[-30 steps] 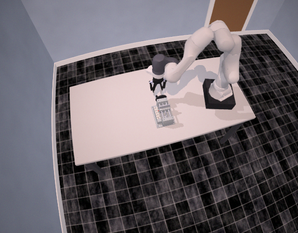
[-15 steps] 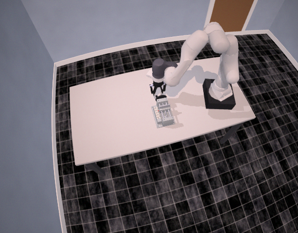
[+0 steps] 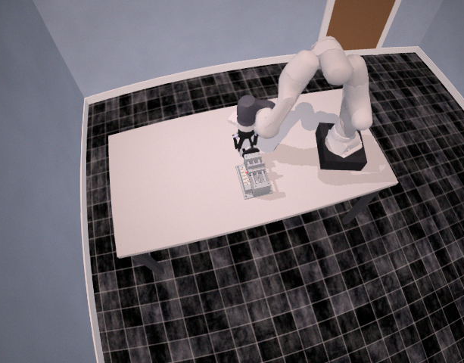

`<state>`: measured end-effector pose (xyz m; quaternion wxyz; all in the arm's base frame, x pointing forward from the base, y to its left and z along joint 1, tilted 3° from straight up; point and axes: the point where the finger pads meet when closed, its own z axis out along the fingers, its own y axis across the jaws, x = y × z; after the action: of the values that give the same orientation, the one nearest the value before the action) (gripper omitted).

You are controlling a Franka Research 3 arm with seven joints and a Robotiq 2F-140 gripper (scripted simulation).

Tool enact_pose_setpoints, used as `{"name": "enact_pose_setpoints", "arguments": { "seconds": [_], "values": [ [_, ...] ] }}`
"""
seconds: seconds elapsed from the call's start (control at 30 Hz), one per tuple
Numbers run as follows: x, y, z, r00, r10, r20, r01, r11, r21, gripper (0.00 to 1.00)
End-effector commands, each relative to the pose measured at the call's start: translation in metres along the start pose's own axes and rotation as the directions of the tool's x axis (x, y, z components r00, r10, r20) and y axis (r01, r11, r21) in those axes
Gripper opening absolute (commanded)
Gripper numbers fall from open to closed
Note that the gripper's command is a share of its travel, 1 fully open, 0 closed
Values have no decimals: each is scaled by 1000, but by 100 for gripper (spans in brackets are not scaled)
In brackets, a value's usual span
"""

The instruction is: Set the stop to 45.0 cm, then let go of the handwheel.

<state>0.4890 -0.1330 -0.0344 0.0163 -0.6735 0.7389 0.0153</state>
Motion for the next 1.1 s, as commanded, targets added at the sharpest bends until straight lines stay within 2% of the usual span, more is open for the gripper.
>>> {"name": "enact_pose_setpoints", "arguments": {
  "seconds": [0.0,0.3,0.33,1.07],
  "values": [
    [0,-5,-1,1000,-6,-1,6,1000,12,33],
    [0,-5,-1,1000,-6,-1,6,1000,12,33],
    [0,-5,-1,1000,-6,-1,6,1000,12,4],
    [0,-5,-1,1000,-6,-1,6,1000,12,4]
  ]
}}
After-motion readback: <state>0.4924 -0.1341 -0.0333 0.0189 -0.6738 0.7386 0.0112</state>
